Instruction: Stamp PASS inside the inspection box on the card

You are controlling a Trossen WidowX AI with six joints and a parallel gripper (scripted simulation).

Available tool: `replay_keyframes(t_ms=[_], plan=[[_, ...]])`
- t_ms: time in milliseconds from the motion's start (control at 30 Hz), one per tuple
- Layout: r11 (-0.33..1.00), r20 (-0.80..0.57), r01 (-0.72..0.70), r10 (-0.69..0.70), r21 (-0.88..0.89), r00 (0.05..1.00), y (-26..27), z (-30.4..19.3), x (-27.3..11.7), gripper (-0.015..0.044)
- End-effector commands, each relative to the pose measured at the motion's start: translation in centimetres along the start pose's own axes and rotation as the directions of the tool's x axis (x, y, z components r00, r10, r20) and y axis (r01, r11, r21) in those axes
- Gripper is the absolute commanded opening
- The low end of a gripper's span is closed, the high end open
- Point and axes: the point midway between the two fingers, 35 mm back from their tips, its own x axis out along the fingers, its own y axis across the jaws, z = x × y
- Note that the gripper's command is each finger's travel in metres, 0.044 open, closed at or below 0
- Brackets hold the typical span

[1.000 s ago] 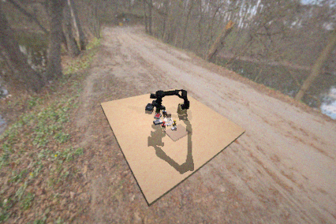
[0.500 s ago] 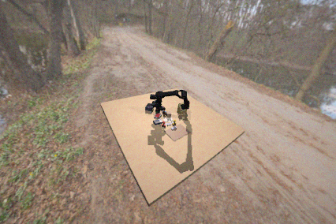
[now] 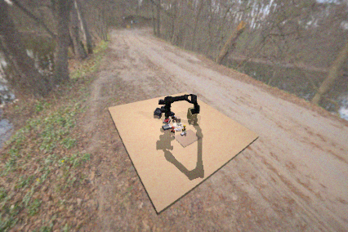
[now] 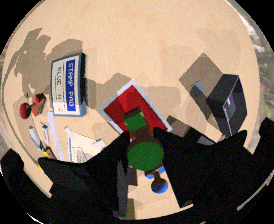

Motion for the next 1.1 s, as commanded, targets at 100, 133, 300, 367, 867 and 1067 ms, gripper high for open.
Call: replay_keyframes(t_ms=[100,133,300,367,867,1067], plan=[[1.0,-0.002,-0.006,0.006,0.008,1.0,0.1,-0.1,0.6,0.0],[1.0,-0.002,-0.006,0.006,0.008,1.0,0.1,-0.1,0.7,0.0],[1.0,-0.002,-0.007,0.007,0.007,1.0,0.1,-0.2,1.0,0.0],[1.0,-0.003,-0.007,0.007,0.007,1.0,0.1,-0.2,1.1,0.0],[1.0,-0.003,-0.011,0.011,-0.002,1.0,0.1,-0.2,1.9,0.0],[1.0,-0.003,-0.011,0.011,-0.004,1.0,0.1,-0.2,1.9,0.0]])
